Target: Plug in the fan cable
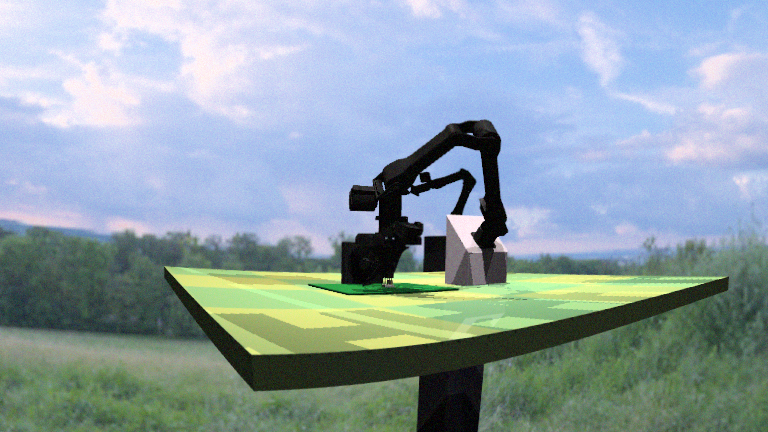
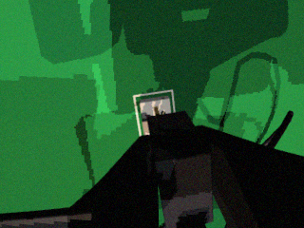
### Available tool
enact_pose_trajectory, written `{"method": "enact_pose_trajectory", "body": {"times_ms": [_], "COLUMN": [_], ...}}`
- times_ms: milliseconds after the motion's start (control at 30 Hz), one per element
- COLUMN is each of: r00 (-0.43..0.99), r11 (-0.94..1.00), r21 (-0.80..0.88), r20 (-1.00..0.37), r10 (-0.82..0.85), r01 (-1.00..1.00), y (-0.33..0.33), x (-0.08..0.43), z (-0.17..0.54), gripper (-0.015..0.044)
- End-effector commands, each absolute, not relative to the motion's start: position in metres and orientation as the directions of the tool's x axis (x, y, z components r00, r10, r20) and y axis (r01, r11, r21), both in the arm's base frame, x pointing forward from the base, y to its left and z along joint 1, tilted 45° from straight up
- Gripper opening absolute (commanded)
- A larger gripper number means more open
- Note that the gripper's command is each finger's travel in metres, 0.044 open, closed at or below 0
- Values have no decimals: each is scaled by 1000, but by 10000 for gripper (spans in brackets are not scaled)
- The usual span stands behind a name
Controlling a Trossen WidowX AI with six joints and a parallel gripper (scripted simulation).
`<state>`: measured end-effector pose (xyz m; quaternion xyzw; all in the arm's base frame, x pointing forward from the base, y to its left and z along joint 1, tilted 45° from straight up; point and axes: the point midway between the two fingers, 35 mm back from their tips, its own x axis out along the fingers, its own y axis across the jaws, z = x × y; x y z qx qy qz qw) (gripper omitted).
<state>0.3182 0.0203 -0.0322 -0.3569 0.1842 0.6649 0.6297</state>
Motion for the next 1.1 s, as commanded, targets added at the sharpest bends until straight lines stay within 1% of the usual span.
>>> {"method": "enact_pose_trajectory", "body": {"times_ms": [0,1067], "r00": [52,52], "r11": [-135,-117], "r21": [-208,-189], "r20": [-704,-704], "r10": [708,708], "r01": [-969,-975], "y": [21,19], "x": [319,313], "z": [-32,-30], "gripper": [0,0]}}
